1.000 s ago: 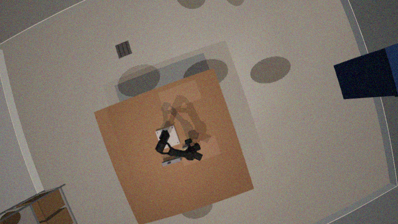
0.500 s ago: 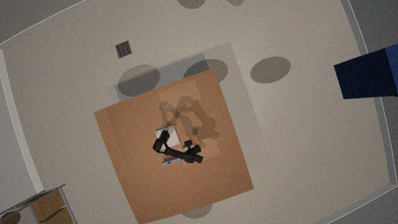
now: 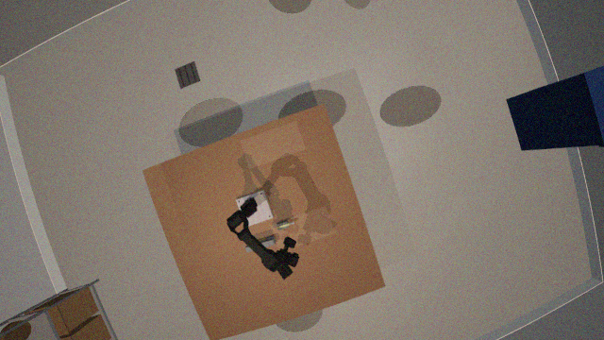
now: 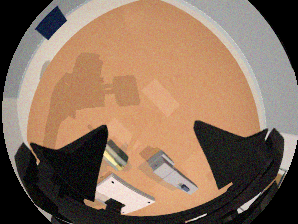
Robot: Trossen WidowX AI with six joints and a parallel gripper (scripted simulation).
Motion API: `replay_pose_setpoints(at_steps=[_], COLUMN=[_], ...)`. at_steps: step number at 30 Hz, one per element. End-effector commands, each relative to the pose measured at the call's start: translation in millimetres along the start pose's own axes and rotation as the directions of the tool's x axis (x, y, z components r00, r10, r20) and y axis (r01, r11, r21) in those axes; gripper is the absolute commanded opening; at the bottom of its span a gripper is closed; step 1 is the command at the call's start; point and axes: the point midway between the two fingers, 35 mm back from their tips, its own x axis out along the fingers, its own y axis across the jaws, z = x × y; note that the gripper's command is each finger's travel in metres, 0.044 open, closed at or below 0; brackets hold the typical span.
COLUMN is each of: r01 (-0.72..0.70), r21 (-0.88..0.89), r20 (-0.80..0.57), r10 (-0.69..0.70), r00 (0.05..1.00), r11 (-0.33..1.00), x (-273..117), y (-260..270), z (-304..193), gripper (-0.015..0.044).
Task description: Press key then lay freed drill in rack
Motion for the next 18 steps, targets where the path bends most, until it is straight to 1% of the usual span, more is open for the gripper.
replay_pose_setpoints(at_steps=[1,5,9,14,18], r01=[0.051,0.068,0.061,0.029,-0.008], r21=[0.249,0.44,0.592,0.732,0.807], r20=[0.152,0.266,0.352,0.422,0.448], r10=[-0.091,-0.202,-0.326,-0.486,-0.605], r00=[0.984,0.943,0.877,0.766,0.658], r11=[0.967,0.895,0.803,0.681,0.59], x=[-37.6,-79.6,-127.7,-195.2,-253.0], y=[-59.8,-113.2,-160.9,-209.6,-237.2], z=[13.0,14.5,6.3,-15.2,-38.9], gripper=[0.044,0.044,0.044,0.044,0.044])
